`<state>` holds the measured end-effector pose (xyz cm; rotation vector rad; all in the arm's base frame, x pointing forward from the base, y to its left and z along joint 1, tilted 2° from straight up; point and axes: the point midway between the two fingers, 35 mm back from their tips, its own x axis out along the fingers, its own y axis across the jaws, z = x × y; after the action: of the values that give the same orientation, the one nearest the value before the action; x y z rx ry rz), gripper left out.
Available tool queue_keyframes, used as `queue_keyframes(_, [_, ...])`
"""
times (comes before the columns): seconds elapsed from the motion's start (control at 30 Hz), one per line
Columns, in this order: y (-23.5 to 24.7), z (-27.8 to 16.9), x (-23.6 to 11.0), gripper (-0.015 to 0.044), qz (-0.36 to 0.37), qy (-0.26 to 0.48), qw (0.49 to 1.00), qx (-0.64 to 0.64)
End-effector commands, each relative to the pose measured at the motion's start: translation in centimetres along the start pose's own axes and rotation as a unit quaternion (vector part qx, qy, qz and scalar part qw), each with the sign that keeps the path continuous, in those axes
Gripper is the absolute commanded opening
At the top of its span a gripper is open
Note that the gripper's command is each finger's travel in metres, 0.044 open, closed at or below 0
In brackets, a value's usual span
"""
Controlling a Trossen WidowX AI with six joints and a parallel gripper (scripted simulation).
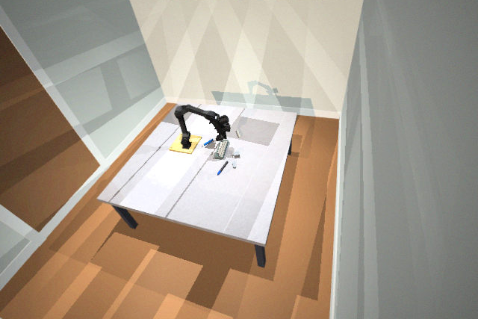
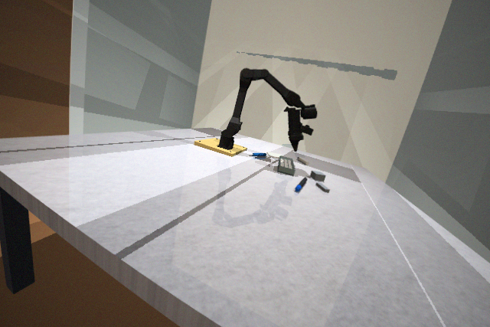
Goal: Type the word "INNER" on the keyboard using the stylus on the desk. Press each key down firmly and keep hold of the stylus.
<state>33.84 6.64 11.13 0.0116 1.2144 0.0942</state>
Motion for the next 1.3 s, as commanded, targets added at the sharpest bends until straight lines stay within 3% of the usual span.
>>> queue_keyframes(0.0, [0.7,-3.2,2.5,0.0000,-0.023,0.144,0.989,0.003])
queue_keyframes(0.43, [0.5,-3.3,2.6,0.0000,-0.024,0.150,0.988,0.003])
queue_keyframes(0.63, [-5.8,-3.3,2.2,0.0000,-0.027,0.150,0.988,0.003])
queue_keyframes(1.0, [-6.2,-3.3,2.2,0.0000,-0.027,0.150,0.988,0.003])
queue_keyframes(1.17, [-11.8,-3.2,1.9,0.0000,-0.029,0.150,0.988,0.002])
queue_keyframes(1.27, [-12.6,-3.3,1.8,0.0000,-0.030,0.150,0.988,0.002])
